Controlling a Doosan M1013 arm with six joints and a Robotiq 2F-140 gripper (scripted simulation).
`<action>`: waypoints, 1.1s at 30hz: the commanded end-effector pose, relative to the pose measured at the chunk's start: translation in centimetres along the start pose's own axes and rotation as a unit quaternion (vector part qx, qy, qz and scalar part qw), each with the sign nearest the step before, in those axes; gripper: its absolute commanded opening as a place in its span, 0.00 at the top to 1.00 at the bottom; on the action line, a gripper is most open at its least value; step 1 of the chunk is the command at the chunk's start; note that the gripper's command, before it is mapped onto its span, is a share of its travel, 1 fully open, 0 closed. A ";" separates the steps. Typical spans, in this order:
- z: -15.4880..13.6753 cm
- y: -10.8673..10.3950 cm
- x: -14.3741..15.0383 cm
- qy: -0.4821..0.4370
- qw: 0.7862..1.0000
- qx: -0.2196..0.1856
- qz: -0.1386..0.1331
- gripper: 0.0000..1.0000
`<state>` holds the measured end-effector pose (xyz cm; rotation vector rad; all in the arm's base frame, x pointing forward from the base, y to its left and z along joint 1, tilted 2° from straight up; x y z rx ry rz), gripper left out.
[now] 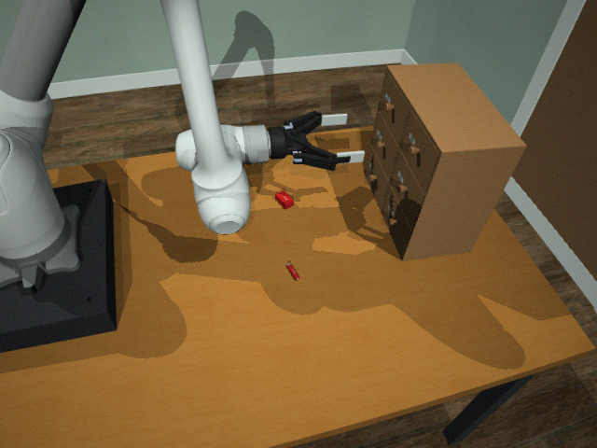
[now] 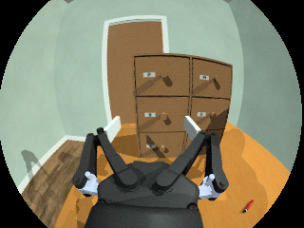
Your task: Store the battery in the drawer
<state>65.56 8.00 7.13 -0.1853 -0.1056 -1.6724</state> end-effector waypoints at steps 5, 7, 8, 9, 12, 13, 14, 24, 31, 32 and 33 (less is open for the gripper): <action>0.0 0.0 0.0 0.000 1.000 0.000 0.000 0.00; 0.0 0.0 0.0 0.000 1.000 0.000 0.000 0.00; 0.0 0.0 0.0 0.000 1.000 0.000 0.000 0.00; 0.0 0.0 0.0 0.000 1.000 0.000 0.000 0.00; 0.0 0.0 0.0 0.000 1.000 0.000 0.000 0.00; 0.0 0.0 0.0 0.000 1.000 0.000 0.000 0.00; 0.0 0.0 0.0 0.000 1.000 -0.001 0.000 0.00; 0.3 -0.1 0.1 0.000 1.000 -0.009 0.002 0.00; 0.9 -0.4 0.2 0.000 1.000 -0.029 0.005 0.00; 1.0 -0.4 0.2 0.000 0.999 -0.033 0.006 0.00; 1.1 -0.4 0.2 0.000 0.999 -0.037 0.006 0.00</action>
Point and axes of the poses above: the point where the finger pads meet when closed, its own y axis out along the fingers, its own x axis across the jaws, z = x × y, the point moved 9 cm from there along -y, back along the fingers, and after that the axes turned 10 degrees about -y, right-handed, at the moved point
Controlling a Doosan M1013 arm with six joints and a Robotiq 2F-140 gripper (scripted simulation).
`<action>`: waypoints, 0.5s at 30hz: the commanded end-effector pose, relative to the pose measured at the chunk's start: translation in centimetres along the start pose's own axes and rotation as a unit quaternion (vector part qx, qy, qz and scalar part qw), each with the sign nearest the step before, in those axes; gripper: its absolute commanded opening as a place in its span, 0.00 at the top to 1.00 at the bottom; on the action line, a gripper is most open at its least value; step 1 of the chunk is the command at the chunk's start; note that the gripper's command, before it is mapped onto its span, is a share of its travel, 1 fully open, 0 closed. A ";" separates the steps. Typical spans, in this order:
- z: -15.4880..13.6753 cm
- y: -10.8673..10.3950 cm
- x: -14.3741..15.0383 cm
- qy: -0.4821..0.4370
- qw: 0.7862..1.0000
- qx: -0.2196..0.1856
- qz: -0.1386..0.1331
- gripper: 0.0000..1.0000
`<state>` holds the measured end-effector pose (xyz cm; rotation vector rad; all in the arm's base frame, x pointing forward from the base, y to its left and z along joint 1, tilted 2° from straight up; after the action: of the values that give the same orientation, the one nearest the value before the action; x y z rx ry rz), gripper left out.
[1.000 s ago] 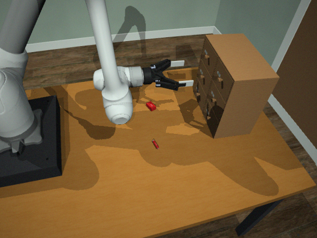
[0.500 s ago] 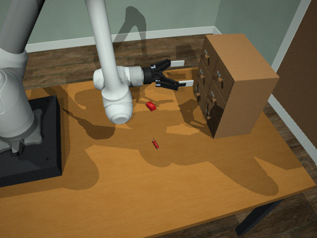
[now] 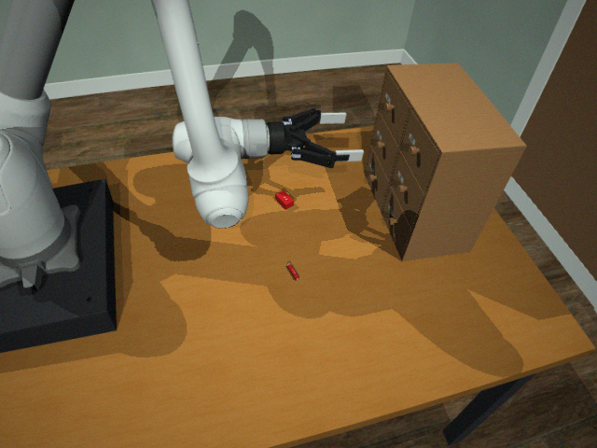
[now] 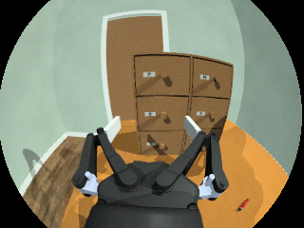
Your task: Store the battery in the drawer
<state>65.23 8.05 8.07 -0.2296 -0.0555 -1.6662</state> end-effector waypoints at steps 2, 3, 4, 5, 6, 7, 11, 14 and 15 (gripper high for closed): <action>0.5 -0.2 0.1 0.000 1.000 -0.017 0.003 0.00; 0.7 -0.3 0.1 0.000 1.000 -0.022 0.004 0.00; 0.7 -0.3 0.1 0.000 1.000 -0.022 0.004 0.00; 0.7 -0.3 0.1 0.000 1.000 -0.022 0.004 0.00; 0.8 -0.3 0.1 0.000 1.000 -0.027 0.005 0.00; 1.0 -0.4 0.2 0.000 0.999 -0.033 0.006 0.00; 1.7 -0.7 0.3 0.000 0.998 -0.058 0.010 0.00; 2.4 -1.0 0.4 0.000 0.997 -0.079 0.014 0.00; 2.6 -1.1 0.5 0.000 0.996 -0.087 0.015 0.00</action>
<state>64.52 8.15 10.23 -0.3321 0.0617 -1.6468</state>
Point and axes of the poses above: the point where the finger pads meet when closed, its own y axis out along the fingers, its own x axis across the jaws, z = x × y, the point moved 9 cm from there along -y, back along the fingers, and after that the axes turned 10 degrees about -y, right-handed, at the moved point
